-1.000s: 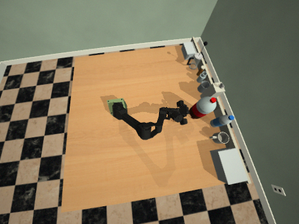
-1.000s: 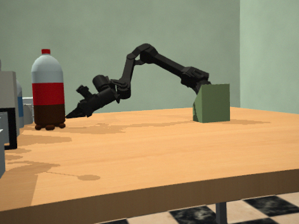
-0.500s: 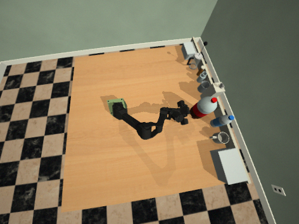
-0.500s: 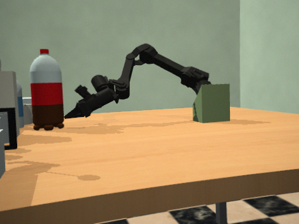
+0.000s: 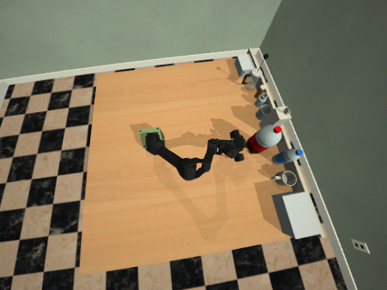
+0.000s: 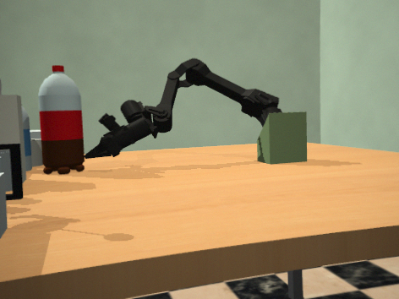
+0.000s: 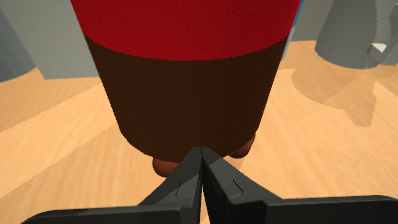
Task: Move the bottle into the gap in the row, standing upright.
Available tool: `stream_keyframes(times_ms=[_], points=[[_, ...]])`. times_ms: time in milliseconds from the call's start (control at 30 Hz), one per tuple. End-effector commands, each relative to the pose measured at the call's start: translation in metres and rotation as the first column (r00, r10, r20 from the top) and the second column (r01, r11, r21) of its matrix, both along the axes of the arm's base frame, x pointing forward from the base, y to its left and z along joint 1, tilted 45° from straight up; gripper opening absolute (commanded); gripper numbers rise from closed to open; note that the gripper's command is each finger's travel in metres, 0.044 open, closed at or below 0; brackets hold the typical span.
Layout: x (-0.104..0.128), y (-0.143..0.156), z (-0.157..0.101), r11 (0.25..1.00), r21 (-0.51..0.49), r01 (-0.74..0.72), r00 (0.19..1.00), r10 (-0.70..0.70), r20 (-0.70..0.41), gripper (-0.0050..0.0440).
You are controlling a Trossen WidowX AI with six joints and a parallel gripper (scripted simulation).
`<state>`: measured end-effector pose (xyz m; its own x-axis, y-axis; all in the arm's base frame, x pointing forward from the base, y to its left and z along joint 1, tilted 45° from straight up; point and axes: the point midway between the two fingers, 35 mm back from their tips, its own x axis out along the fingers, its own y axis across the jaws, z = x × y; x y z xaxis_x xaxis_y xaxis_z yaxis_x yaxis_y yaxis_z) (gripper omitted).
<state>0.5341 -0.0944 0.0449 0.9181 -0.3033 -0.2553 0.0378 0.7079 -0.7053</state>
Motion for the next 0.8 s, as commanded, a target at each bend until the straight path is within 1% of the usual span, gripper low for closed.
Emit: stream_keyframes(times_ms=[0,767], points=[[0.0057,0.0022,0.0073,1.000,0.001,-0.004,1.000,0.004,0.019,-0.0050],[0.0102,0.0024,0.0078,1.000,0.001,-0.004,1.000,0.004,0.020,-0.0050]])
